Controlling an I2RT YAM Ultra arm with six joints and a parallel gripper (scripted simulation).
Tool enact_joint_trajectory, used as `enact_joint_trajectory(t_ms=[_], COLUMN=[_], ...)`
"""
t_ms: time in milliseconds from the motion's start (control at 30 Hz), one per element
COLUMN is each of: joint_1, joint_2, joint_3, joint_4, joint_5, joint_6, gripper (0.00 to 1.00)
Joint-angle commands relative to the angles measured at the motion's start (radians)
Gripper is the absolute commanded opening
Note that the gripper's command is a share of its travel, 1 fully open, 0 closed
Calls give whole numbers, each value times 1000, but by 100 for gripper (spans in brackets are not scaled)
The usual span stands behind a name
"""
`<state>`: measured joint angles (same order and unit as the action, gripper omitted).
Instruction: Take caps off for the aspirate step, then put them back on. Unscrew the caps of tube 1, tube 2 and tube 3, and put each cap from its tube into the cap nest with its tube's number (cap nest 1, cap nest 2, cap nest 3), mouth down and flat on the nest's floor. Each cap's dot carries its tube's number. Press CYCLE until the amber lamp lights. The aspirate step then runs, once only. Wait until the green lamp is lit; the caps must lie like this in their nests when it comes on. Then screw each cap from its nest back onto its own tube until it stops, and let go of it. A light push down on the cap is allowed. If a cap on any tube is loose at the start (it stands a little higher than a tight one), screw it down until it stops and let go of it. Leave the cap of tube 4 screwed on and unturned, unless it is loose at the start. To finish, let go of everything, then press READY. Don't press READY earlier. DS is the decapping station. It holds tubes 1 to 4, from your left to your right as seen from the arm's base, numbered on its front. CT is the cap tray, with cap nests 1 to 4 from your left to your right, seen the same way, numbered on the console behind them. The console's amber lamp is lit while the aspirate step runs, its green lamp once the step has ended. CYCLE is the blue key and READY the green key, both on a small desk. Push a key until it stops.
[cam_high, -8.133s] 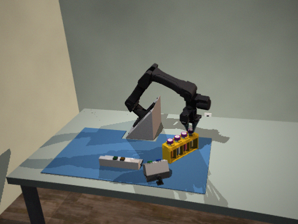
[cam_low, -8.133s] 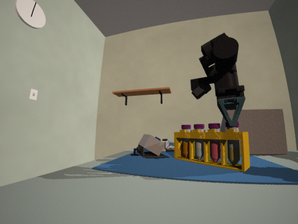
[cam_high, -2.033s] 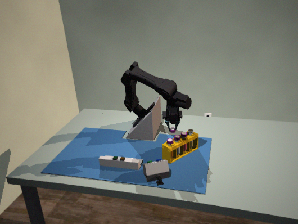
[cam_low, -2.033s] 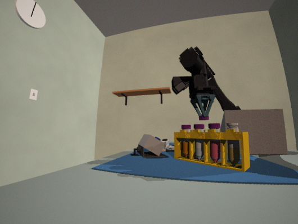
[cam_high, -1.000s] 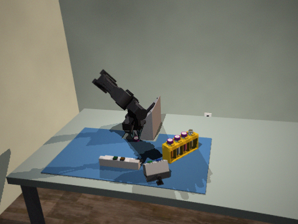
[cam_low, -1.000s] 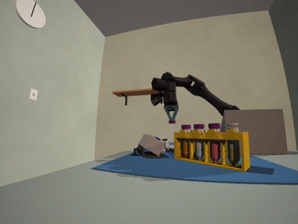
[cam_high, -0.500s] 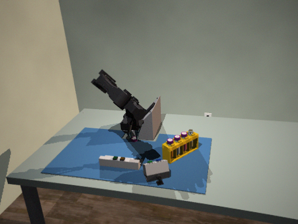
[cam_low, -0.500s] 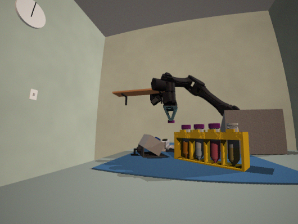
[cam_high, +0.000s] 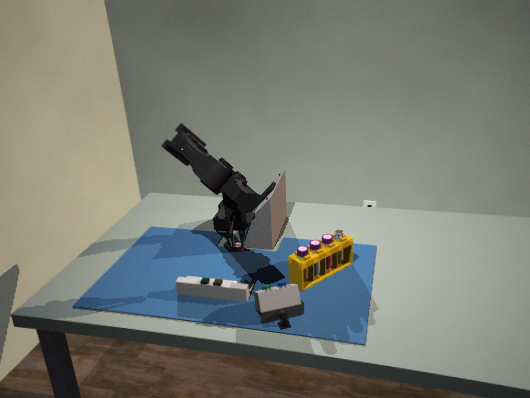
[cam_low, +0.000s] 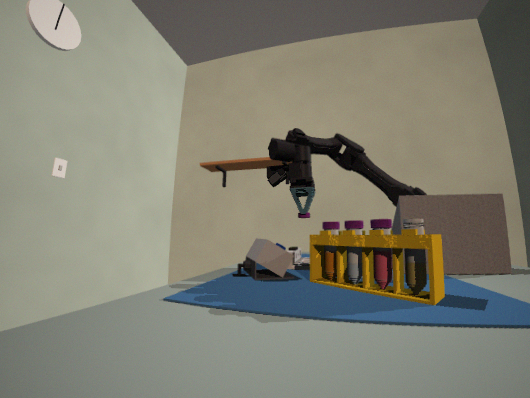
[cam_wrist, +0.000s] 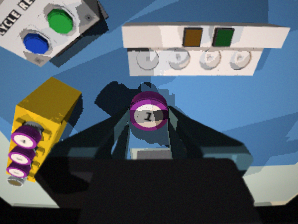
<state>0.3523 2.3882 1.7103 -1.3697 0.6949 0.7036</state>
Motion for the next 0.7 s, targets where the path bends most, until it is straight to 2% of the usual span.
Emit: enact_joint_trajectory(t_ms=[0, 333, 400, 467, 667], joint_1=[20, -63, -81, -81, -134], joint_2=[-7, -12, -2, -2, 11], joint_3=[-7, -164, -178, -178, -250], joint_4=[22, 239, 279, 279, 410], joint_5=[10, 44, 51, 51, 70], joint_6=[-8, -108, -131, -131, -200], gripper=[0, 0, 0, 0, 0])
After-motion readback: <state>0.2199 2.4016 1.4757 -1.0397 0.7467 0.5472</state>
